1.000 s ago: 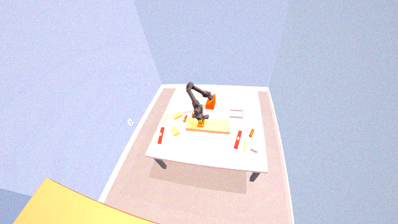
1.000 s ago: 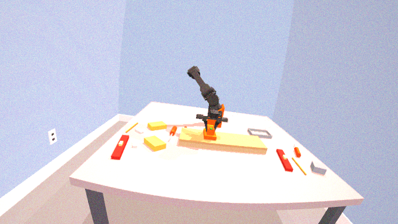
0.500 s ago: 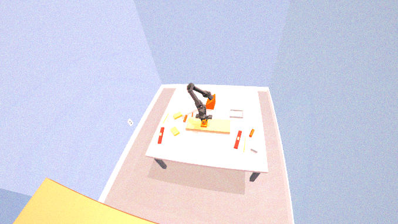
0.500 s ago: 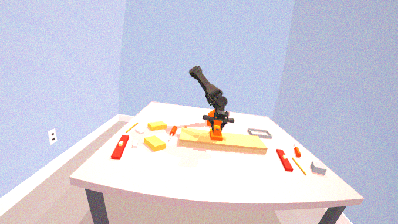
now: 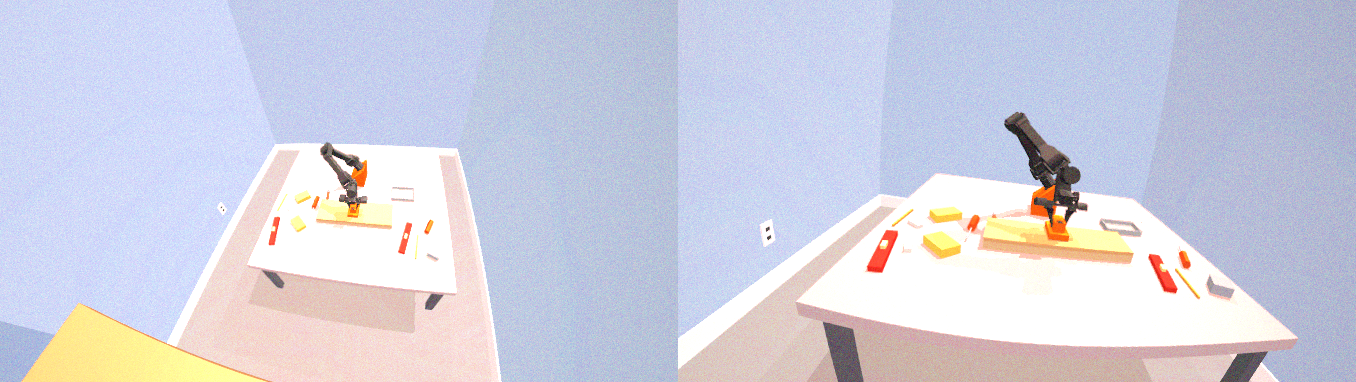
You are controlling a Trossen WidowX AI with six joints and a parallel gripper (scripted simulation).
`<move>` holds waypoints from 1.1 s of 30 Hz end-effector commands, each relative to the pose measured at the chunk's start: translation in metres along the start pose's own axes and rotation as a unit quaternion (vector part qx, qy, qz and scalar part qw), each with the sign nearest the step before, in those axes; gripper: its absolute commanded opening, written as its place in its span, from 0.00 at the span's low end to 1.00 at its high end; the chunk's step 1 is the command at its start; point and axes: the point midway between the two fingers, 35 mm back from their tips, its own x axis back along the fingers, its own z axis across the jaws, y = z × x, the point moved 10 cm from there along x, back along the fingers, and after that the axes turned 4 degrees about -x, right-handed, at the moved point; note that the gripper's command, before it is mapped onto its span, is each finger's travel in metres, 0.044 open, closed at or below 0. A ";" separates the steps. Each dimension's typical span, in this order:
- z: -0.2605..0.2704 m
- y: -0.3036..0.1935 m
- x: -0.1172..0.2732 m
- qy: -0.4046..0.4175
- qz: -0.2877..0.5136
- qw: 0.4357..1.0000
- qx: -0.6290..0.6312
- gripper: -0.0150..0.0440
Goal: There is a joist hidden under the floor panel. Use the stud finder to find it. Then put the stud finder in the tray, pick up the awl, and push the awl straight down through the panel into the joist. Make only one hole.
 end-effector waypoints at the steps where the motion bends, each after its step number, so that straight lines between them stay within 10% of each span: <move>1: 0.013 0.000 0.000 0.000 0.000 1.000 0.000 0.25; 33: 0.095 -0.005 0.000 0.002 -0.001 1.000 -0.001 0.25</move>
